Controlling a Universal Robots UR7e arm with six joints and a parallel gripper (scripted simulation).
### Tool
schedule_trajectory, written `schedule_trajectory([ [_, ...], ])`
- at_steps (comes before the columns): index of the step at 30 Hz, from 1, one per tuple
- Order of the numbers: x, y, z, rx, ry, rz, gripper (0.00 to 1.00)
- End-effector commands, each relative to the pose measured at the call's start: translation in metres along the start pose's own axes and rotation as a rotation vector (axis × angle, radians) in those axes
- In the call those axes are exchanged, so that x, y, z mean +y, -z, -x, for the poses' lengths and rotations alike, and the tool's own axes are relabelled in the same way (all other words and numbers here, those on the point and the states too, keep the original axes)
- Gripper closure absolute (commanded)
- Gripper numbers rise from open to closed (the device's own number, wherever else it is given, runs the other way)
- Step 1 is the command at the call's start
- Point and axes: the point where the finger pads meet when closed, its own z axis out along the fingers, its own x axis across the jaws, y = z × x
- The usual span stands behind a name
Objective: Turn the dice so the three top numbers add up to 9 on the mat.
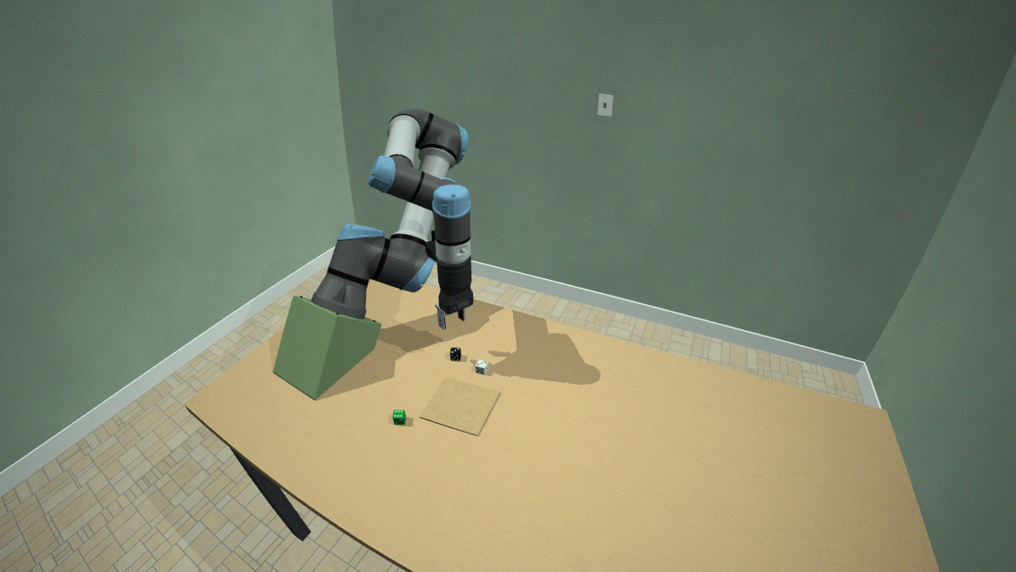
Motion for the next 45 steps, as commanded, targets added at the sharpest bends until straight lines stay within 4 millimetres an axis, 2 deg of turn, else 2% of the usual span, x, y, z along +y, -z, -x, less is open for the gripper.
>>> schedule_trajectory([
  [1, 0.002, -0.003, 0.002, 0.008, 0.166, 0.000, 0.00],
  [25, 0.012, -0.013, 0.006, 0.010, 0.740, 0.001, 0.00],
  [45, 0.016, -0.015, 0.006, 0.011, 0.875, 0.002, 0.00],
])
